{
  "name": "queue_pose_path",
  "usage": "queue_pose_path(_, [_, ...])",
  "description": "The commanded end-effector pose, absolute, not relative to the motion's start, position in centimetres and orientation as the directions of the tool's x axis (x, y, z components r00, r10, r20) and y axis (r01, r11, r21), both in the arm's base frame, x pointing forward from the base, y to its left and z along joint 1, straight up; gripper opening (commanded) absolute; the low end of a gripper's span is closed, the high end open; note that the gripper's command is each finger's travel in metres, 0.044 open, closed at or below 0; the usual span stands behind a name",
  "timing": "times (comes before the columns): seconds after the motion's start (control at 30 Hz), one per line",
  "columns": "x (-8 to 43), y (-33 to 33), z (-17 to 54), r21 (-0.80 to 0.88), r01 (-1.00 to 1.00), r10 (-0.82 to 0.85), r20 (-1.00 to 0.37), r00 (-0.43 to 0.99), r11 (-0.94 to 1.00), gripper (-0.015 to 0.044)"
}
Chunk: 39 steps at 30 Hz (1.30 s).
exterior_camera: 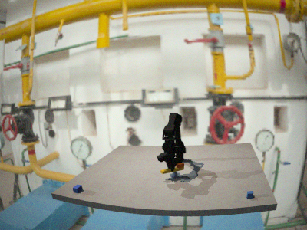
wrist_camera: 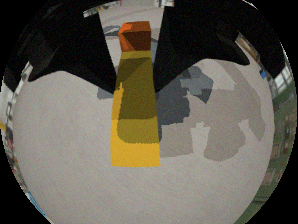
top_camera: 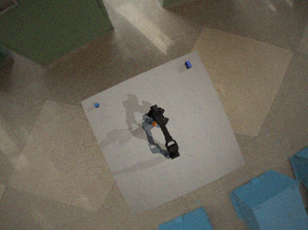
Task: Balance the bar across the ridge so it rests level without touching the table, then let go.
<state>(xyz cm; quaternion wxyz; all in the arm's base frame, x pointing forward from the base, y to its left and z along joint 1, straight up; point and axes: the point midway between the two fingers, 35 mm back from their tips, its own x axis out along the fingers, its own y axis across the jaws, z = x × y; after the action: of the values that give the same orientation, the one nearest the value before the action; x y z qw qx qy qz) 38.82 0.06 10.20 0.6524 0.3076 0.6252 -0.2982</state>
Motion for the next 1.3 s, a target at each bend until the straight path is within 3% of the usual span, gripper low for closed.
queue_pose_path(0.0, [38.85,0.14,10.15,0.032,0.771,0.000,-0.999,0.042,0.636,0.0000])
queue_pose_path(1.27, [38.84,0.15,9.83,0.032,0.771,0.000,-0.999,0.042,0.636,0.0000])
